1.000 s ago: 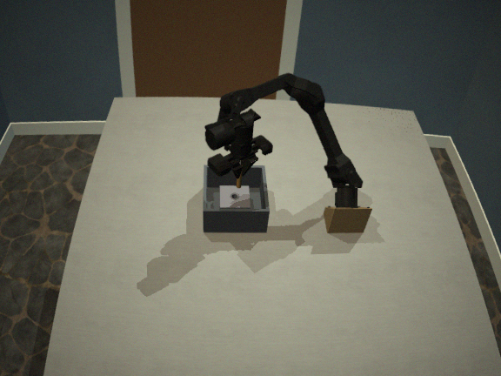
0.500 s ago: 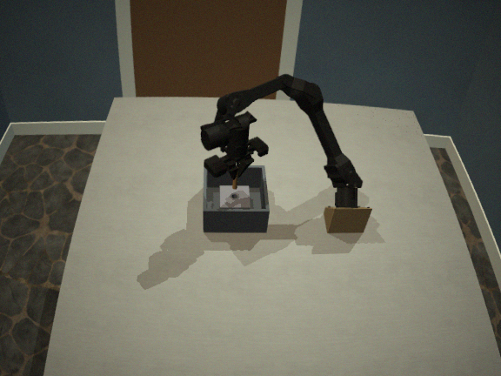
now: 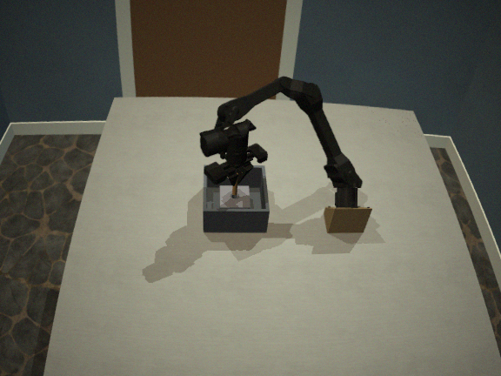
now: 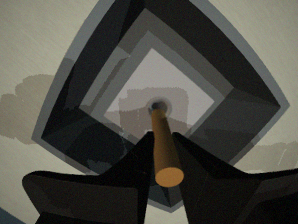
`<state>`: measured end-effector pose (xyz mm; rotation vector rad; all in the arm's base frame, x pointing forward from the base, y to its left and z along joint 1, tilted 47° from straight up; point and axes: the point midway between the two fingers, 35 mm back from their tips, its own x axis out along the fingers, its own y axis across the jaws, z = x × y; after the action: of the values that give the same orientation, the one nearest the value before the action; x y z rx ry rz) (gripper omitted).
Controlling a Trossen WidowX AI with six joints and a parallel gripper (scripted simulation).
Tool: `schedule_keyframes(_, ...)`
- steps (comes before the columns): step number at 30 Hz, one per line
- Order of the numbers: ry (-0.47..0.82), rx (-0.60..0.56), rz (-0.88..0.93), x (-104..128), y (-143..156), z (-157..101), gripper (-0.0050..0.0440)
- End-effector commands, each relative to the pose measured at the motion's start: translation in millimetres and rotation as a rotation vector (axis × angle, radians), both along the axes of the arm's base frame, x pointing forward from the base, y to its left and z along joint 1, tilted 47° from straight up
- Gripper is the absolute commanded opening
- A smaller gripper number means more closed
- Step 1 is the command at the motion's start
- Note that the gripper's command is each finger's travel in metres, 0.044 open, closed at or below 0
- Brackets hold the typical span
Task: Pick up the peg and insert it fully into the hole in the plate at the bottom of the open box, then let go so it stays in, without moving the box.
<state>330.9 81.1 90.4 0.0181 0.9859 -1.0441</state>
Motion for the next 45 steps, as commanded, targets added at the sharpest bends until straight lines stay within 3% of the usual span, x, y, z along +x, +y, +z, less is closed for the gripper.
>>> schedule_keyframes(1, -0.006, -0.003, 0.003, 0, -2, 2, 0.0)
schedule_keyframes(45, -0.006, -0.003, 0.003, 3, -19, -15, 0.0)
